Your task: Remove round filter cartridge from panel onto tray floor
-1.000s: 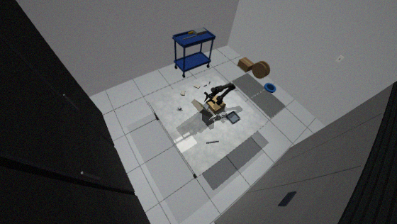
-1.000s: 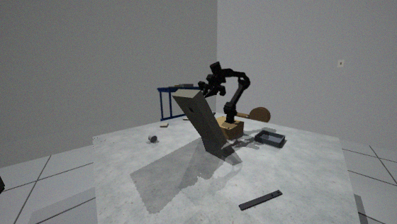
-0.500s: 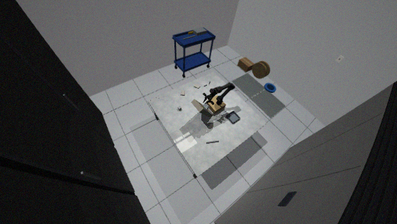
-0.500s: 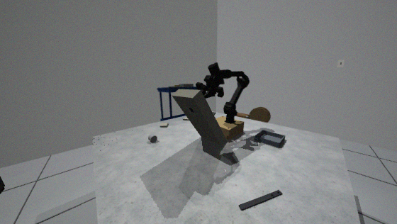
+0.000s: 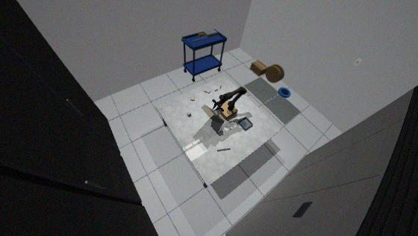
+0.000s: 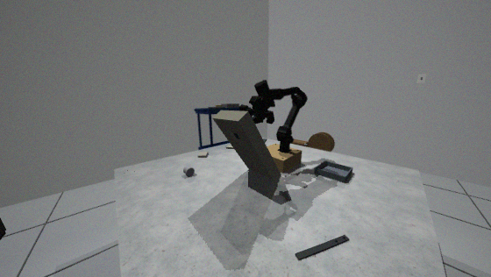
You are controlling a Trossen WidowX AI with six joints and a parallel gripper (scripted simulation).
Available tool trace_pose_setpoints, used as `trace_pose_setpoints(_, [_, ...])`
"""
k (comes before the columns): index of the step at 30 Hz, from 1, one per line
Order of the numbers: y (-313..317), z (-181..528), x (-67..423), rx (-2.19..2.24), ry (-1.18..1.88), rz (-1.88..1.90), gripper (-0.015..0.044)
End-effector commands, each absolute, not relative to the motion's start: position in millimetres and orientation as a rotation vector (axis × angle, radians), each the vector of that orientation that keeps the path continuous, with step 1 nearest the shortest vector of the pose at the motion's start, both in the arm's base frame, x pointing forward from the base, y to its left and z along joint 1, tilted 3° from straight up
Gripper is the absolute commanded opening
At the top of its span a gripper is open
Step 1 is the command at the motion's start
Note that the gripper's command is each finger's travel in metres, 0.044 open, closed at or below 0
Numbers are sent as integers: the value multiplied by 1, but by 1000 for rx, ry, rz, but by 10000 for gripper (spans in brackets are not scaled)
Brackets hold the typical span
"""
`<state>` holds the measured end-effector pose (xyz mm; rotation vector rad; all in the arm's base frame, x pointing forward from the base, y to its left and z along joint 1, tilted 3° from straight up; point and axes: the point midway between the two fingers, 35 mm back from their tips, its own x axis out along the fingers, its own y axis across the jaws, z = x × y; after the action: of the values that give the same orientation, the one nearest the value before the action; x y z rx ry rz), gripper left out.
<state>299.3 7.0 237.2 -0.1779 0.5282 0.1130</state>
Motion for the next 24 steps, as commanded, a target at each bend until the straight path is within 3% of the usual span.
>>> trace_pose_setpoints(1, [7,228,304,-173,543,109,101])
trace_pose_setpoints(24, [7,224,305,-173,543,109,101])
